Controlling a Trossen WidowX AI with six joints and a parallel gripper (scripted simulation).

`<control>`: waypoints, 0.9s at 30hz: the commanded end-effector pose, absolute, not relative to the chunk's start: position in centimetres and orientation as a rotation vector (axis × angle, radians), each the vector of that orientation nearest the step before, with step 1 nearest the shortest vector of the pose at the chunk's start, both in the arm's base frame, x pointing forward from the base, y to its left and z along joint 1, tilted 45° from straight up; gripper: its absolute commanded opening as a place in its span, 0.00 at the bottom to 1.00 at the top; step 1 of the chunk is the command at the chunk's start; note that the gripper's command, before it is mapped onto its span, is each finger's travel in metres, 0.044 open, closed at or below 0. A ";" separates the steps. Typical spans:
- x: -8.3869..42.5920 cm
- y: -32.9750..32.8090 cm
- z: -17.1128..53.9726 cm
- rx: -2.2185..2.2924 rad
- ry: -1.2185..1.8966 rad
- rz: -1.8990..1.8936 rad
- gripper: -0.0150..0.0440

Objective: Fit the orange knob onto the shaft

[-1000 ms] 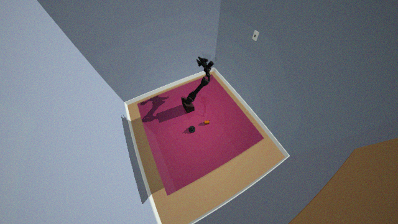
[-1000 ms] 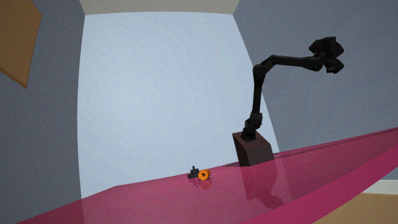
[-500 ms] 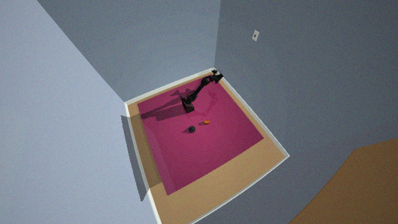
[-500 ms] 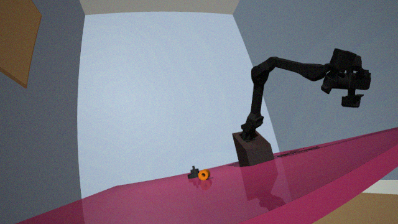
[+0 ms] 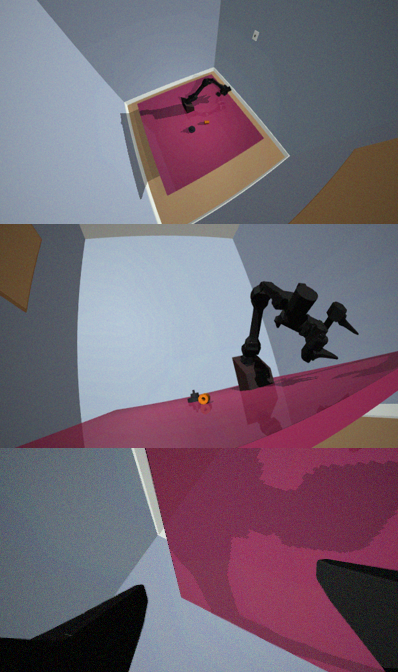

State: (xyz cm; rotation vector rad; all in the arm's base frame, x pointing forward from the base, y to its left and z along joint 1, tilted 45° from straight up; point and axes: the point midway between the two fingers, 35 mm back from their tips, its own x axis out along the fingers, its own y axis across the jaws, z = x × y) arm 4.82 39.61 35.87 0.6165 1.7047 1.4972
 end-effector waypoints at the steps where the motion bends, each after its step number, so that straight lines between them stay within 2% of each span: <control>1: 11.4 38.1 33.9 0.760 1.710 1.241 1.00; 8: 21.0 32.8 30.7 1.014 1.718 0.816 1.00; 16: 30.6 21.5 26.5 1.415 1.699 0.211 1.00; 21: 33.4 13.1 24.4 1.684 1.645 -0.151 1.00; 27: 33.6 3.1 22.4 2.021 1.539 -0.565 1.00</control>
